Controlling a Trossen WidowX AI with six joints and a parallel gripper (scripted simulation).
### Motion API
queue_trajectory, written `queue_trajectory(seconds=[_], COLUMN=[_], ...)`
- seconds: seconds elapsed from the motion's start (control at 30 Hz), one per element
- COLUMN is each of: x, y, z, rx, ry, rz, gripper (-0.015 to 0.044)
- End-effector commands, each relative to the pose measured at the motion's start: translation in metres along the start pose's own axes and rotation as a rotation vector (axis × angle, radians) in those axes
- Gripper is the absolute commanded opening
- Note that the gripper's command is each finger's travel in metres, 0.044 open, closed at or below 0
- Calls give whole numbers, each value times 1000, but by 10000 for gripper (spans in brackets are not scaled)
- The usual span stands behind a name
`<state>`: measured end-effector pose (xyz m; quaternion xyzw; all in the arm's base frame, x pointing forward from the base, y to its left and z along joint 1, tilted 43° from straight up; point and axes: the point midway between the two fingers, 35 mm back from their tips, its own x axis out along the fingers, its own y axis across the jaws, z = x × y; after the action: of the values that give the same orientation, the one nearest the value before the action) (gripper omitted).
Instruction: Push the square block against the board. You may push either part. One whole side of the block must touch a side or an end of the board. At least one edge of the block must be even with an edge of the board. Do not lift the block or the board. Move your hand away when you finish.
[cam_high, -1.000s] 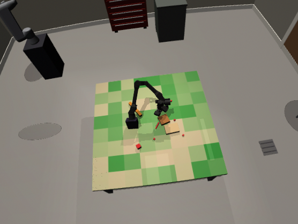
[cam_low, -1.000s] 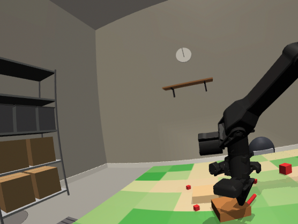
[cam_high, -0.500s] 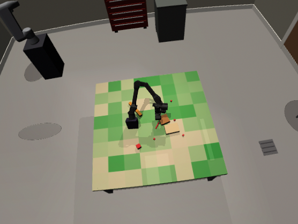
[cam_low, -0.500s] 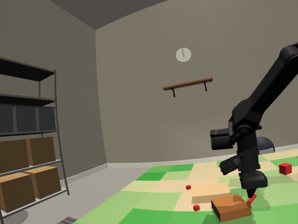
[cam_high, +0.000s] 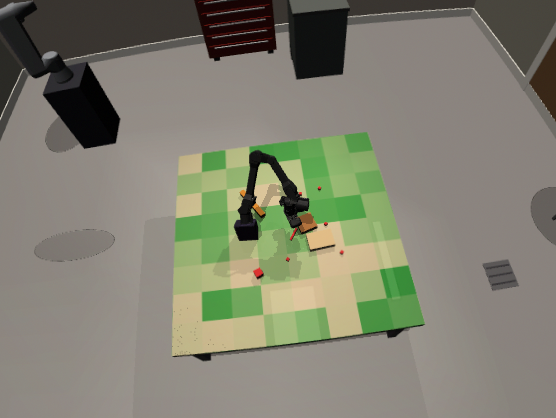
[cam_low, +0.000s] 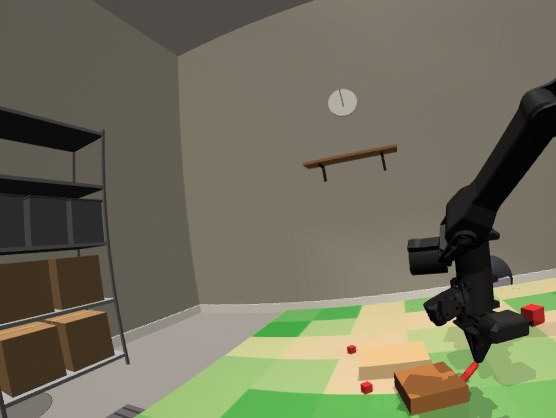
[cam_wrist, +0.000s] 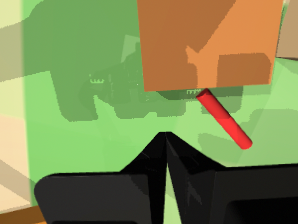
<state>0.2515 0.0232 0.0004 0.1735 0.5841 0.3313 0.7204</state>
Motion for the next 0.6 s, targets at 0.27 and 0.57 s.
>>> queue_trajectory(seconds=[0.27, 0.57], x=[54, 54], y=[1, 0], z=[-2, 9], rx=[-8, -8], ry=[2, 2], rz=[3, 3], gripper=[0, 0])
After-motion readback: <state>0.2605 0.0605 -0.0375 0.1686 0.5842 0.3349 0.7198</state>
